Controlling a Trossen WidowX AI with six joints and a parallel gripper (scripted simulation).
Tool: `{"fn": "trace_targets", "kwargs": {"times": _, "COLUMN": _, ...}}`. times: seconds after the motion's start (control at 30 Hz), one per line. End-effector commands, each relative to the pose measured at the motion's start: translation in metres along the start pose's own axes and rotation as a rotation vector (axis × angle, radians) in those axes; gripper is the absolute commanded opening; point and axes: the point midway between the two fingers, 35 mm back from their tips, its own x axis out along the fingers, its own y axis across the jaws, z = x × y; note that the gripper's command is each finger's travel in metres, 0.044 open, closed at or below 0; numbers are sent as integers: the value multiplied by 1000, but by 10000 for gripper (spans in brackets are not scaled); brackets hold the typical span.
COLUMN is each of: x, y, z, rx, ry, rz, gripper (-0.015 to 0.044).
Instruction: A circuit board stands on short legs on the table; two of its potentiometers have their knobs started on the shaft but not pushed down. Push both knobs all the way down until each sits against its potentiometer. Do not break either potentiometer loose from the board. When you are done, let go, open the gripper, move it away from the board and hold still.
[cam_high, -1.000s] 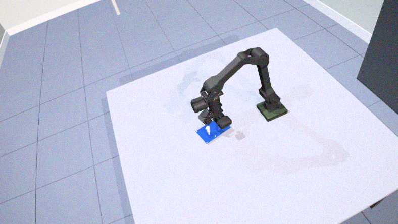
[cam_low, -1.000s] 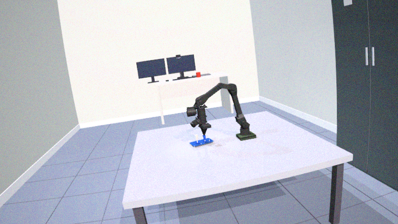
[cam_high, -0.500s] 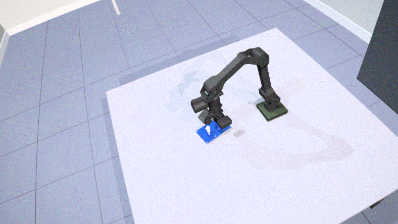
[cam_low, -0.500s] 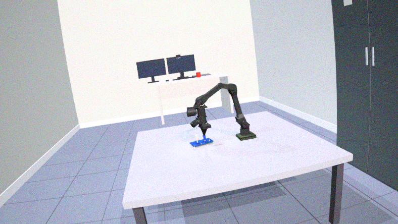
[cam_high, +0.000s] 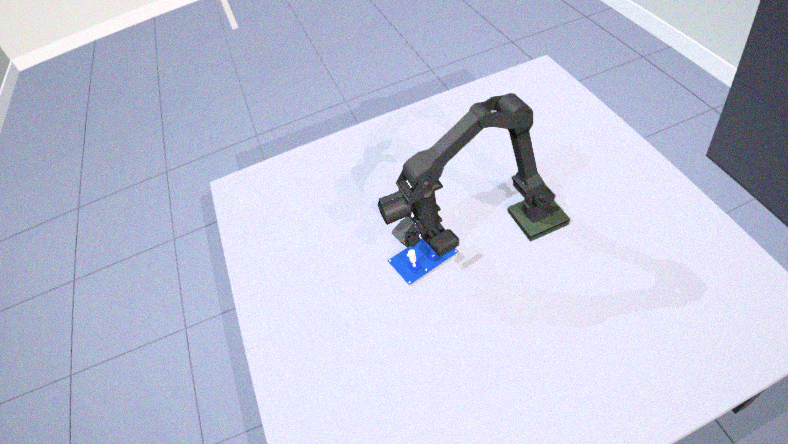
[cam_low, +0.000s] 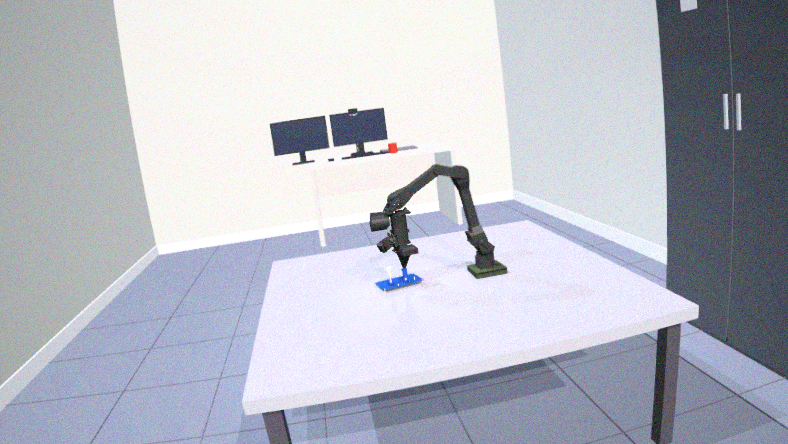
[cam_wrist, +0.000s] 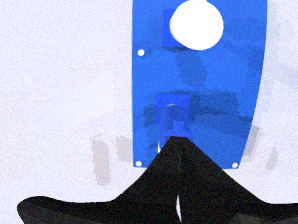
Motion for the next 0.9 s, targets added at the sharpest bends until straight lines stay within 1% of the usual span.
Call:
{"fn": "trace_targets", "kwargs": {"times": 0.0, "x": 3, "y": 0, "z": 0, "rx": -5, "ry": 0, "rz": 3, "gripper": 0}}
{"fn": "trace_targets", "kwargs": {"times": 0.87, "x": 6, "y": 0, "z": 0, "rx": -5, "ry": 0, "rz": 3, "gripper": 0}}
